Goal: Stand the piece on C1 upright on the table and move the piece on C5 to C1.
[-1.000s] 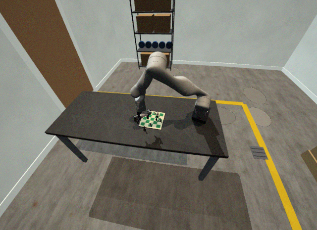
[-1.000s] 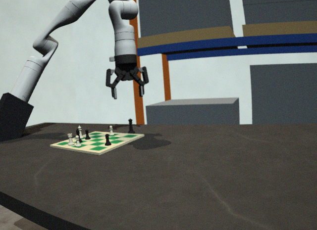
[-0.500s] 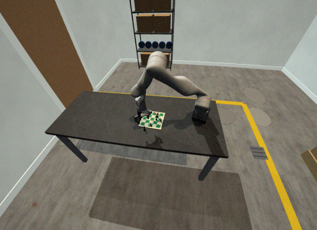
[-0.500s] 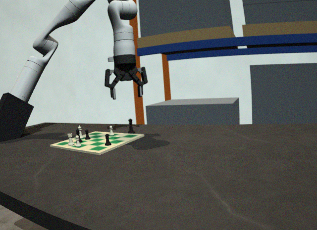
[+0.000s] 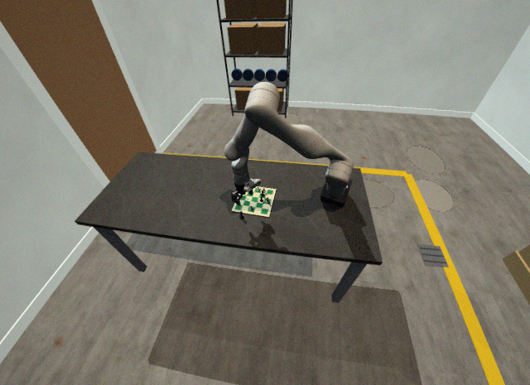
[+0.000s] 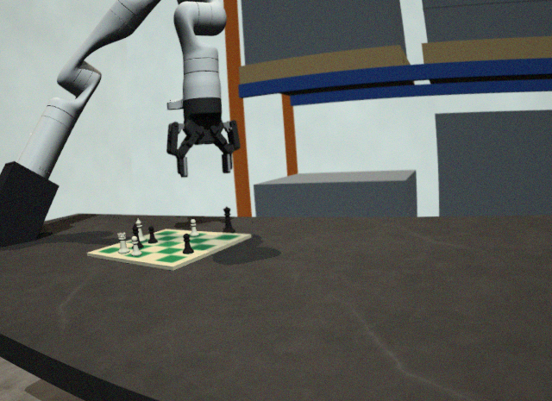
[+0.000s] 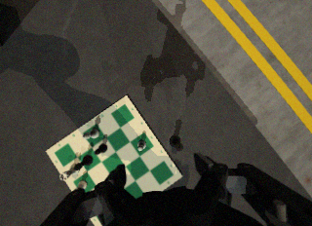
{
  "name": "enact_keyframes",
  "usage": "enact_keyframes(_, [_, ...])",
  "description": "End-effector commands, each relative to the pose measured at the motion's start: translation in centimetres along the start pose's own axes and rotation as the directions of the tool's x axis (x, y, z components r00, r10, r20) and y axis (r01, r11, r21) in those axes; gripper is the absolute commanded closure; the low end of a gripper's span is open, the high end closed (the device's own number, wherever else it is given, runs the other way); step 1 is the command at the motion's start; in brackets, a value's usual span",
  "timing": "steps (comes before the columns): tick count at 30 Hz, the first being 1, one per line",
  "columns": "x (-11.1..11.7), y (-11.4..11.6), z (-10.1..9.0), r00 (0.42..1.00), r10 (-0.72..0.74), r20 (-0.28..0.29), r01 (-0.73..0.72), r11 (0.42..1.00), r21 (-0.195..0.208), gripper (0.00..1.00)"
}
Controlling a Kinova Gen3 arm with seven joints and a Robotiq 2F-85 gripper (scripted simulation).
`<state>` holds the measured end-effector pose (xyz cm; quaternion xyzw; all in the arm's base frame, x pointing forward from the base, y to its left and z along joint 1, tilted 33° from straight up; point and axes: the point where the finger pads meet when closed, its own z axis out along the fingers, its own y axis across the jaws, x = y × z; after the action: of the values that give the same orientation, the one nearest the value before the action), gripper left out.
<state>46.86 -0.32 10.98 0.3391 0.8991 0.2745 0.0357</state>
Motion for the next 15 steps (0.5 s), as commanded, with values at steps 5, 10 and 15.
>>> enact_keyframes(5, [-0.1, -2.5, 0.0, 0.997, -0.083, 0.000, 0.083, 0.997, 0.005, 0.00])
enact_keyframes(10, [0.3, -4.8, 0.1, 0.976, -0.218, -0.003, 0.218, 0.976, 0.008, 0.00])
enact_keyframes(15, [0.9, -6.9, 0.2, 0.934, -0.358, -0.006, 0.358, 0.934, 0.008, 0.00])
